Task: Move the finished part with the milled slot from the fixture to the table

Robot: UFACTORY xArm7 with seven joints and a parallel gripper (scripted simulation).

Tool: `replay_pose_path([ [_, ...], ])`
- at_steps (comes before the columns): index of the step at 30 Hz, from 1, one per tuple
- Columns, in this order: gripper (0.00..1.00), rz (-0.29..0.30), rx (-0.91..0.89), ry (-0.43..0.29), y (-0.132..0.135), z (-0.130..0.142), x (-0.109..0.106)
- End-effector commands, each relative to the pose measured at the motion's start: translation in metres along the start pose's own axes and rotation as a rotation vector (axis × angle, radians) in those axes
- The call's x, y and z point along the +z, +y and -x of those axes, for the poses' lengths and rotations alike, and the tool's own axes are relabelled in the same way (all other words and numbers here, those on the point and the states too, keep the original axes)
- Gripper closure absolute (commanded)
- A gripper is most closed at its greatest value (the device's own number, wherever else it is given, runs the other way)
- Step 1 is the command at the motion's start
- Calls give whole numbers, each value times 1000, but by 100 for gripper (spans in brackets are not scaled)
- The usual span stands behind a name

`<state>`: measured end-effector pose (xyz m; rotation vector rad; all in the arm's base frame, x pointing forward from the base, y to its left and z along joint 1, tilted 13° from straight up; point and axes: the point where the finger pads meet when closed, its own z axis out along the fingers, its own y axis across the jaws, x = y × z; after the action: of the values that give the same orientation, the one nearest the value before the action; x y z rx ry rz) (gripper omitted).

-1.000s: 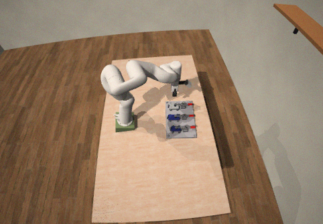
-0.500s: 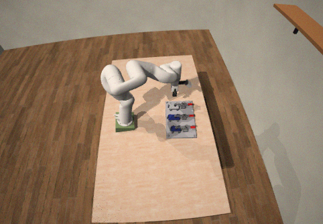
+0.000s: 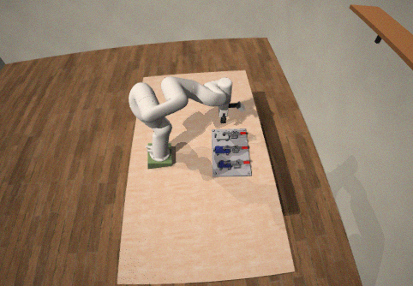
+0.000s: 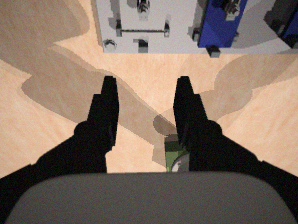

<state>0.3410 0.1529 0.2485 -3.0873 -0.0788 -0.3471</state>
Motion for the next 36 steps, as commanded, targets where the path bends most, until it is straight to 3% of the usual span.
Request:
replay_pose_path([
  [1, 53, -2, 0, 4, -1, -1, -1],
  [25, 53, -2, 0, 4, -1, -1, 0],
  [36, 53, -2, 0, 4, -1, -1, 38],
])
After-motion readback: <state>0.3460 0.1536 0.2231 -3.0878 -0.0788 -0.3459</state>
